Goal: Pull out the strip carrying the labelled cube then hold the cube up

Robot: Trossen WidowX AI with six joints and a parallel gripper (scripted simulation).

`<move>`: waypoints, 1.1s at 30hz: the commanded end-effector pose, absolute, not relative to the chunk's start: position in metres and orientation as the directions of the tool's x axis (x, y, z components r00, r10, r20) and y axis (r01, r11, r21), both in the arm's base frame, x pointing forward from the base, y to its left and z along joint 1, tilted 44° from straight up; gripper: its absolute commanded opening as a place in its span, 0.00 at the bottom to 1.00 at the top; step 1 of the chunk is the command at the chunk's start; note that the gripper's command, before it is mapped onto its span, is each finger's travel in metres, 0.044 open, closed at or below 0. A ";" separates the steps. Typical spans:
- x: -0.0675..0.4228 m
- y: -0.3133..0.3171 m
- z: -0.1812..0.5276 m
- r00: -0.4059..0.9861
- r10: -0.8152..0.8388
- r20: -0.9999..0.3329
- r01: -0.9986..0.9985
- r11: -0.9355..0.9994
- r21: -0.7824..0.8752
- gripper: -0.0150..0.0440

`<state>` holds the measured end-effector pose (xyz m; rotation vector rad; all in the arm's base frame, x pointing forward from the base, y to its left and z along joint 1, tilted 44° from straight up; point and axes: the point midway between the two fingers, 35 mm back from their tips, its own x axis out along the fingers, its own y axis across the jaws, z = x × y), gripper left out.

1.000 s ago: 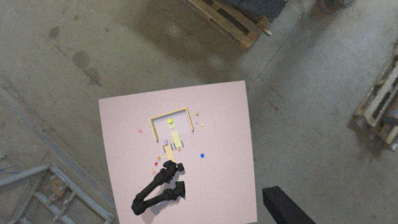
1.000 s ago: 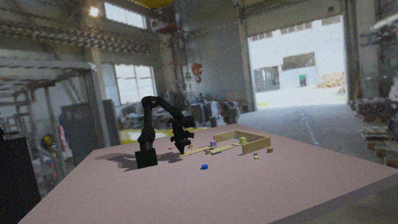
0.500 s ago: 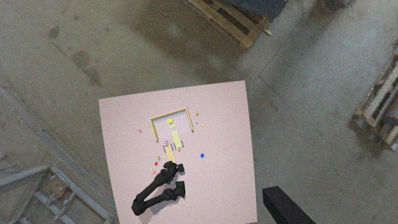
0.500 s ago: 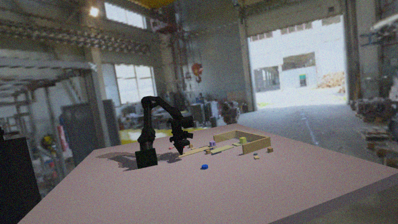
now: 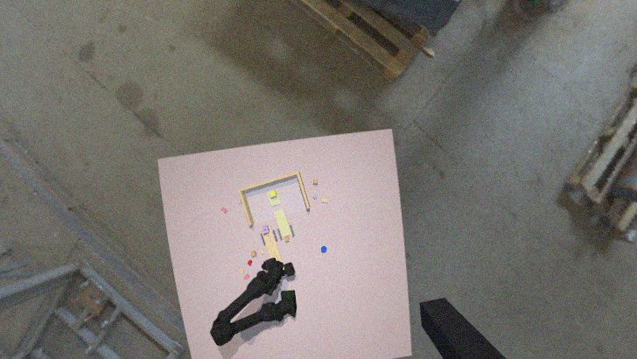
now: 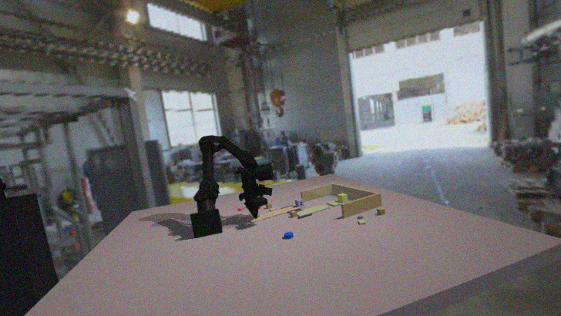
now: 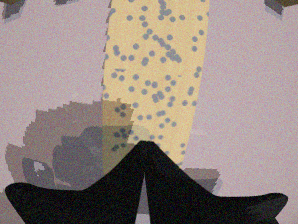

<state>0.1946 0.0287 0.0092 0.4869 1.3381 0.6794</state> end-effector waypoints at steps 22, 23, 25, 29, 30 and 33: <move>0.225 0.002 0.042 0.063 0.694 -0.717 -0.116 0.719 0.686 0.61; 0.229 0.002 0.043 0.063 0.694 -0.717 -0.116 0.719 0.686 0.65; 0.235 0.001 0.045 0.063 0.694 -0.717 -0.116 0.719 0.686 0.74; 0.248 0.001 0.047 0.063 0.694 -0.717 -0.116 0.719 0.686 0.92; 0.251 0.001 0.048 0.064 0.694 -0.717 -0.117 0.719 0.686 0.97; 0.261 0.001 0.050 0.064 0.694 -0.717 -0.117 0.719 0.686 1.00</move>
